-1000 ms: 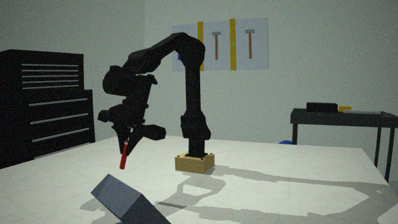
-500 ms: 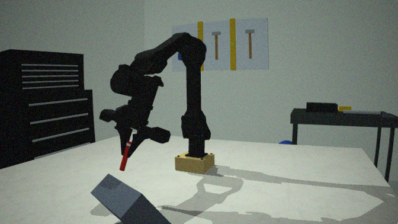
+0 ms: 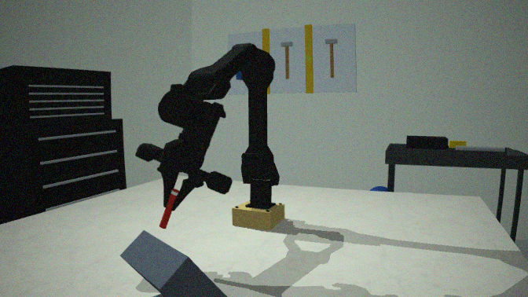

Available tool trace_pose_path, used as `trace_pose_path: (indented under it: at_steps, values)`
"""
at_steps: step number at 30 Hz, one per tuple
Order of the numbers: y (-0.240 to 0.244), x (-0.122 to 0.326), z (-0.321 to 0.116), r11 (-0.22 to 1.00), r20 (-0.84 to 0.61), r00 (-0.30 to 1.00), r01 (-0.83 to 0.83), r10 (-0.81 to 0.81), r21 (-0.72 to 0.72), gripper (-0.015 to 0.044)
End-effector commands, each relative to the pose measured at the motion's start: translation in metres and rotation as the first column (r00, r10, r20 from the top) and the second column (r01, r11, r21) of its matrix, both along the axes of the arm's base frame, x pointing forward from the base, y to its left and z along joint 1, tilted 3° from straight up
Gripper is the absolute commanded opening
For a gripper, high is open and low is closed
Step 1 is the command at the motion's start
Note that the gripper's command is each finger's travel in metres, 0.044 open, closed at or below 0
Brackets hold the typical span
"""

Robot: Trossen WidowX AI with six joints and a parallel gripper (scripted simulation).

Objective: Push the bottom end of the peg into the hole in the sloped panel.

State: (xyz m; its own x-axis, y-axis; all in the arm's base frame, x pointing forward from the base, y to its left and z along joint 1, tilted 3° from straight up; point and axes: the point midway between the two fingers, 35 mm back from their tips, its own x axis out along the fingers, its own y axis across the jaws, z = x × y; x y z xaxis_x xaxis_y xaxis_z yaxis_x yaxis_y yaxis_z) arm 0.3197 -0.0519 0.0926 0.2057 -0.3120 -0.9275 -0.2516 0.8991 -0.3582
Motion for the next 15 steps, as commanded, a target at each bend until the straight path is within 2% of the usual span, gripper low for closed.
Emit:
trace_pose_path:
  at_steps: [1,15]
  values:
    - [0.005,0.002,0.000,0.999,0.006,0.999,-0.038,0.038,-0.022,0.0000]
    - [0.022,0.009,0.001,0.988,0.027,0.990,-0.135,0.137,-0.080,0.0000]
